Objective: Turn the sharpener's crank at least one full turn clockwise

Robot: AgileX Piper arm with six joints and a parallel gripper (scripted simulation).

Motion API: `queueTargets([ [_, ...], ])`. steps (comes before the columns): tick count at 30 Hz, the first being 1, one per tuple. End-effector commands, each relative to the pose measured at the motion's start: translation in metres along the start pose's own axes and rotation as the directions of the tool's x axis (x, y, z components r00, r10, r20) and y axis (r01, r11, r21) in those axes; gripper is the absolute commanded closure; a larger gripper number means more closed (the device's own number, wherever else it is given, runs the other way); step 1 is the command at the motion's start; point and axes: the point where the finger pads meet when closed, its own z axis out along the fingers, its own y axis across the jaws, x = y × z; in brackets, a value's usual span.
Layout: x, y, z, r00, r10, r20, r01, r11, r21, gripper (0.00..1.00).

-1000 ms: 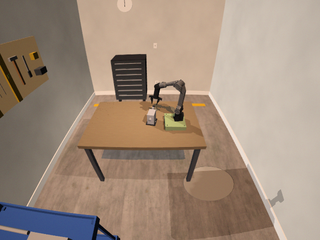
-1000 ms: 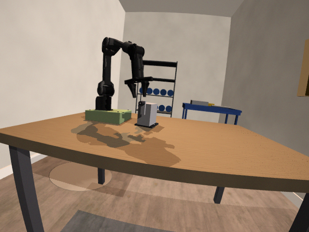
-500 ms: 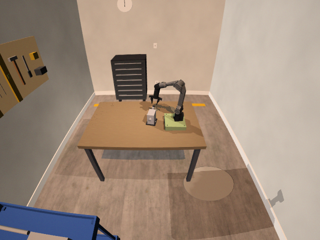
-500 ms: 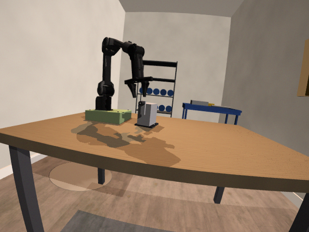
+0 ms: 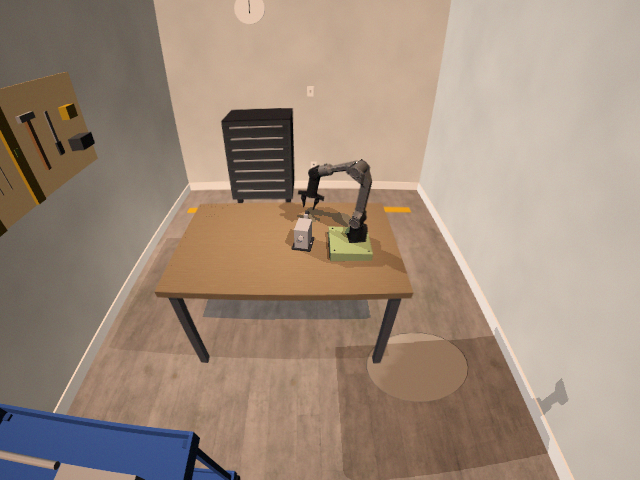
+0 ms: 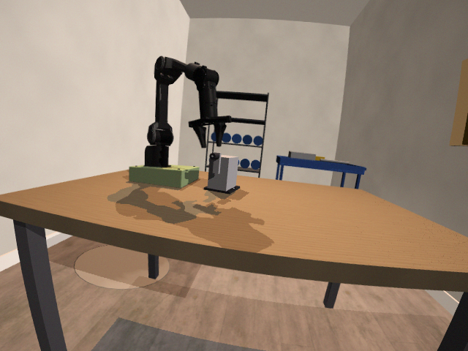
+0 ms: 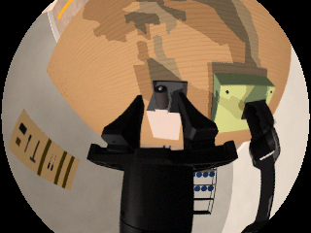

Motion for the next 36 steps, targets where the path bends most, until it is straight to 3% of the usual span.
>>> queueTargets([
  [1, 0.0, 0.001, -0.001, 1.0, -0.001, 0.0, 0.001, 1.0, -0.002, 0.31],
  [36, 0.001, 0.0, 0.034, 1.0, -0.001, -0.002, 0.001, 1.0, 0.002, 0.31],
])
